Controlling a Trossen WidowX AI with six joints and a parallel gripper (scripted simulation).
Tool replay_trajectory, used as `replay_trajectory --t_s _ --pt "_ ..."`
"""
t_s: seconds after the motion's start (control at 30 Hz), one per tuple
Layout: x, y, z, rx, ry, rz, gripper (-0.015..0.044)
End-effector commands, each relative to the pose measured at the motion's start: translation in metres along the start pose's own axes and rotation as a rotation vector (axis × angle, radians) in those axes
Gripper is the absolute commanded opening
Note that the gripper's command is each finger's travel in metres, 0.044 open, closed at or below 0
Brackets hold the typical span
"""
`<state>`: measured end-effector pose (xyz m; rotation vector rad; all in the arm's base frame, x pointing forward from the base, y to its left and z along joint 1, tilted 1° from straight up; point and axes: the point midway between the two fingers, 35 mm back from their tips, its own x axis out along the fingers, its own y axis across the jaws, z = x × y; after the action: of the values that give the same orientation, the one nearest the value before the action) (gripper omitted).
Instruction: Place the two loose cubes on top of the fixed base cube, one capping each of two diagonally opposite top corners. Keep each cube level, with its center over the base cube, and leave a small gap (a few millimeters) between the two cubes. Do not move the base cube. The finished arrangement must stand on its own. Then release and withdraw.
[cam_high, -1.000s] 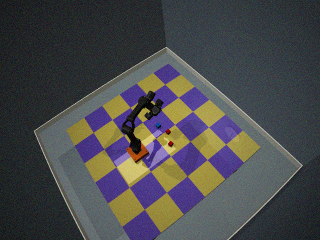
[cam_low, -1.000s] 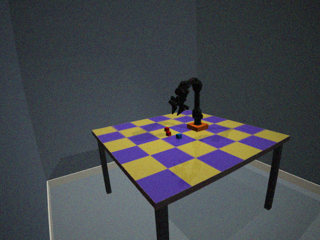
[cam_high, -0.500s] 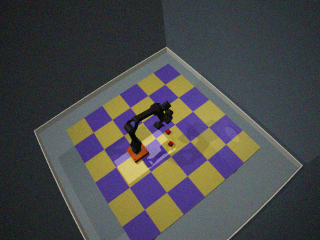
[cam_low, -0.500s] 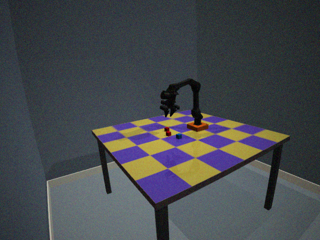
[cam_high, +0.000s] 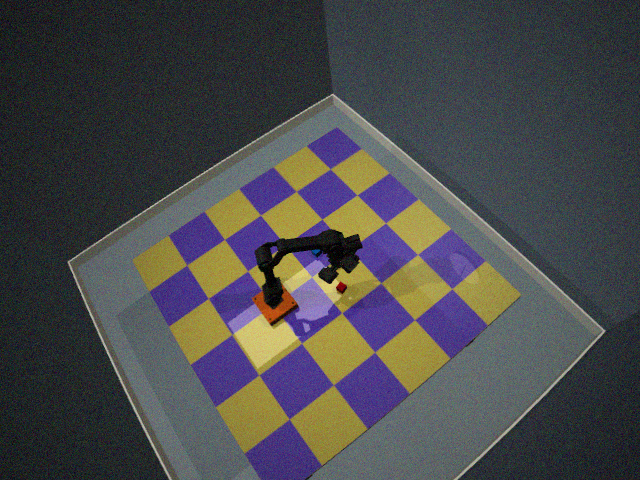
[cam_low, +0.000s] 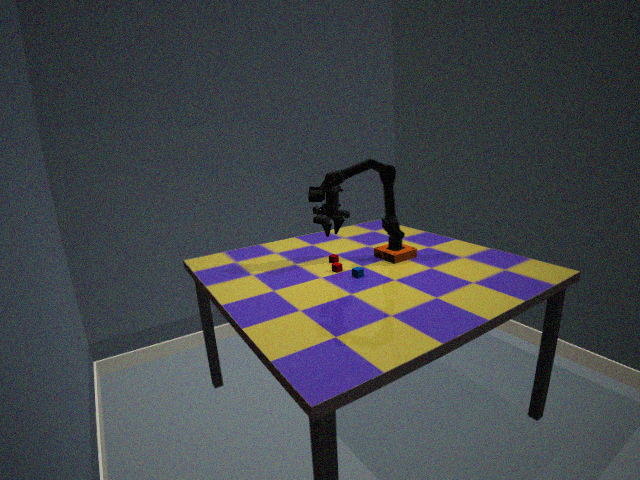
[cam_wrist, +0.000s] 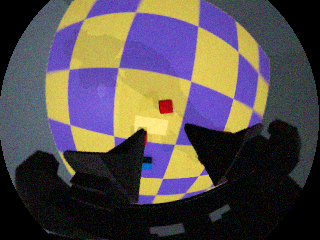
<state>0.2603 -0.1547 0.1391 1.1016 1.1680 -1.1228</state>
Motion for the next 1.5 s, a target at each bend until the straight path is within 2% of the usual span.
replay_trajectory --t_s 0.0,0.23,0.5,1.47 --pt "0.01 -0.017 0.011 -0.022 0.053 -0.012 0.0265" --pt "0.013 -0.02 0.014 -0.025 0.061 -0.011 0.0265" --pt "0.072 -0.021 0.01 -0.025 0.061 -0.011 0.0265" --pt "0.114 -0.021 0.007 -0.025 0.061 -0.011 0.0265"
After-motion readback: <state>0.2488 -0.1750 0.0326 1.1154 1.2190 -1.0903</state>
